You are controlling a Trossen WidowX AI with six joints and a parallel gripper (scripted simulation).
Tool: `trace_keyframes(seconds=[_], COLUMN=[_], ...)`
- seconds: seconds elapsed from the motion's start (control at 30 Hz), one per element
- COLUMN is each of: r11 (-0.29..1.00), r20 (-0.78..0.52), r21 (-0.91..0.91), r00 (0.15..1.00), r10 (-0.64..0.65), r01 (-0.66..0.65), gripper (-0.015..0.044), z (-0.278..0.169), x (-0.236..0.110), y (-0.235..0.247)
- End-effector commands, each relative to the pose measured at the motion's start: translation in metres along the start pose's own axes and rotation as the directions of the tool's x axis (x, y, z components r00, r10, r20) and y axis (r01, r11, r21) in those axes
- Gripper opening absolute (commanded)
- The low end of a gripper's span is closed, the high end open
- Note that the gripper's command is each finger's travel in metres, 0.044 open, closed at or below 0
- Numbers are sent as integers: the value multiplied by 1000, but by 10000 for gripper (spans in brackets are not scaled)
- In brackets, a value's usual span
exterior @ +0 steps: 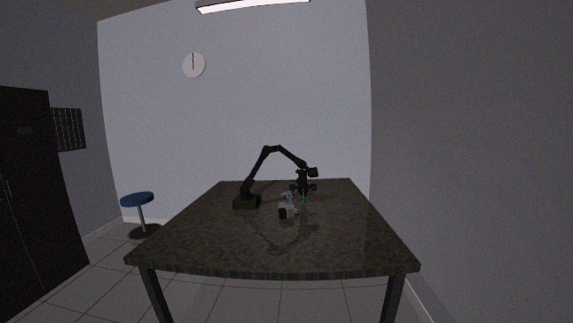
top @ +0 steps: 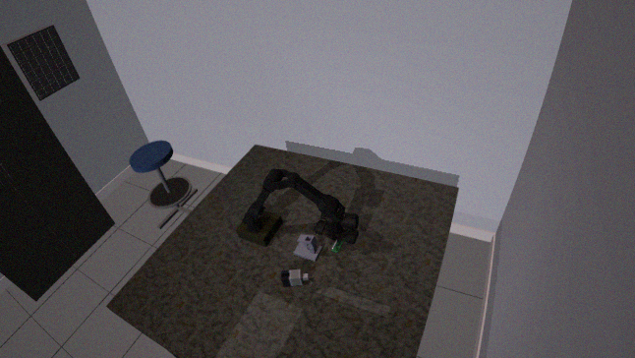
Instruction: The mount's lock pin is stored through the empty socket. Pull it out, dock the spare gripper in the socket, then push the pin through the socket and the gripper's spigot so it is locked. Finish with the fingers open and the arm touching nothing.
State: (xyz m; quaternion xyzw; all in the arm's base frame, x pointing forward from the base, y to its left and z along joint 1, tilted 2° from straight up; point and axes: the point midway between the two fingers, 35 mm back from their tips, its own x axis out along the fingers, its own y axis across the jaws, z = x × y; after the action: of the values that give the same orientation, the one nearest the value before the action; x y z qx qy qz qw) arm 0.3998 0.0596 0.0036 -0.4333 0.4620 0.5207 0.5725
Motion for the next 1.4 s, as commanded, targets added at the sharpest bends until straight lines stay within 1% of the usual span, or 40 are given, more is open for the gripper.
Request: trace_keyframes(seconds=[0.0,0.4,0.57,1.37], r11=[1000,1000,1000,1000], r20=[0,0,-1,-5], r21=[0,0,1,10], r00=[1000,1000,1000,1000], r10=[0,0,6,30], r01=[0,0,-6,-30], gripper=[0,315,440,440], z=[0,0,2,10], x=[0,0,-14,-64], y=[0,0,1,5])
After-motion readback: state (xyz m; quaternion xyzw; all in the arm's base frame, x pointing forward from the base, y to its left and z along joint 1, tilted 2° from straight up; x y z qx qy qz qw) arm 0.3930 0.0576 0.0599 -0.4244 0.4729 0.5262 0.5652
